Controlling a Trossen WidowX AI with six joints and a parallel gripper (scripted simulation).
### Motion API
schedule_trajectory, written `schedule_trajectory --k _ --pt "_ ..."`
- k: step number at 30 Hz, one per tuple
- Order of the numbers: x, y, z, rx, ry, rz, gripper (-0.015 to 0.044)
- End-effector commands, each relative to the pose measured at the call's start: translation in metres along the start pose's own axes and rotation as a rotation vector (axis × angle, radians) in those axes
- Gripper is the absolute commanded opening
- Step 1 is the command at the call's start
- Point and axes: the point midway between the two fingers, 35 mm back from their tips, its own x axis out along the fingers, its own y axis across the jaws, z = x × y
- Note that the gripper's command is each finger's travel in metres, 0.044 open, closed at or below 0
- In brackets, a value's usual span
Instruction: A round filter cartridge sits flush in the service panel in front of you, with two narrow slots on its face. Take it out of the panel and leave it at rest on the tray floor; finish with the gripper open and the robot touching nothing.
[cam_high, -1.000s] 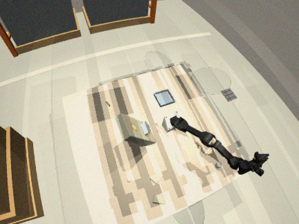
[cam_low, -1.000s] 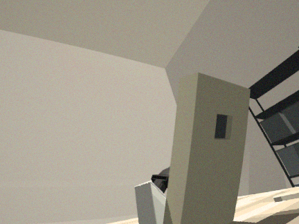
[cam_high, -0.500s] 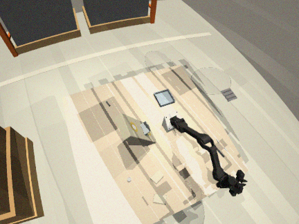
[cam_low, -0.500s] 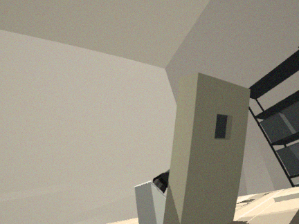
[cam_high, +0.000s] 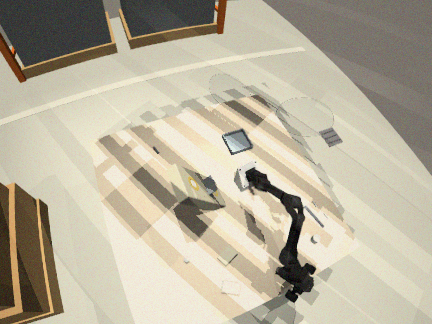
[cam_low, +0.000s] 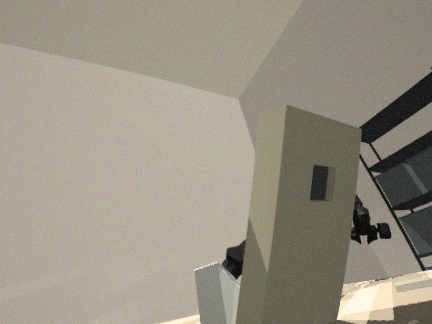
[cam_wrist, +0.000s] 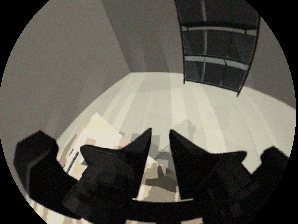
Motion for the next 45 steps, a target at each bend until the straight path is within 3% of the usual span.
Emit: schedule_trajectory --k 1,12,24,33,45 --pt "-0.041 -0.039 -0.022 -0.083 0.065 -0.136 0.0117" --pt "-0.158 -0.104 -0.066 -0.262 0.25 -0.422 0.0117" --pt "-0.329 -0.122 -0.111 -0.419 0.533 -0.727 0.0117" --pt "-0.464 -0.081 -0.141 -0.468 0.783 -0.939 0.0117" --pt "-0.602 0.046 -0.185 -0.382 1.093 -1.203 0.0117"
